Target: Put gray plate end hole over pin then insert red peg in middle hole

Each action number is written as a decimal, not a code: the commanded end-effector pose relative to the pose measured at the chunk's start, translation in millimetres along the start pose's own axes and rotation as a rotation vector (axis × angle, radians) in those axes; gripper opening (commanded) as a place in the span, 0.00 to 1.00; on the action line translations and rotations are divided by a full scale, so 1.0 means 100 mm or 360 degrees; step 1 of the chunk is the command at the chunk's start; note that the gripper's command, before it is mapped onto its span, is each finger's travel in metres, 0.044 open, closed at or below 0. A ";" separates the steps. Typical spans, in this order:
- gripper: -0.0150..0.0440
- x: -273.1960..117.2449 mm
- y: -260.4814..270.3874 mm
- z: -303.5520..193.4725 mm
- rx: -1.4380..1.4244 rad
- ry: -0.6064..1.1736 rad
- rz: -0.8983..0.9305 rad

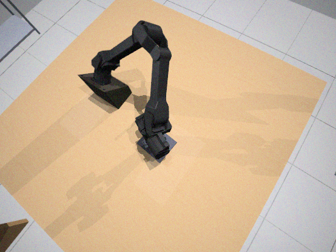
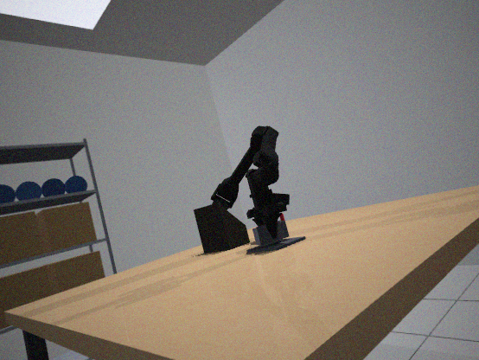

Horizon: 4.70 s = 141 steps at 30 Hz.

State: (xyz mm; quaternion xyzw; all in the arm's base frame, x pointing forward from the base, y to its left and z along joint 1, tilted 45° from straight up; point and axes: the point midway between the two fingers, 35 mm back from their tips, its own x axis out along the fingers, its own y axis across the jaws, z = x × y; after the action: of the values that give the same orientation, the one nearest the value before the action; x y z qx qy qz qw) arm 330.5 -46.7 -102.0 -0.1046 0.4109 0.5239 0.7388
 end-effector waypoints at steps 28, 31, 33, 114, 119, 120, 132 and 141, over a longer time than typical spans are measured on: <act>1.00 -1.09 -0.03 -0.01 0.0014 0.0001 0.0004; 1.00 -1.18 -0.04 -0.04 0.0014 -0.0001 0.0006; 1.00 -1.18 -0.04 -0.04 0.0014 -0.0001 0.0006; 1.00 -0.73 1.63 1.24 0.3603 0.0014 0.0024; 1.00 -0.66 1.62 1.24 0.3603 0.0014 0.0021; 1.00 -0.64 1.62 1.24 0.3603 0.0014 0.0021; 1.00 -0.45 1.61 1.24 0.3602 0.0014 0.0019; 1.00 -0.31 1.62 1.24 0.3602 0.0013 0.0022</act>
State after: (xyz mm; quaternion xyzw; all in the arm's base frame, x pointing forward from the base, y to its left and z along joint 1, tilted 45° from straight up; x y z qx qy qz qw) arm 251.2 68.7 50.1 0.6236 0.6488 -0.1435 0.4119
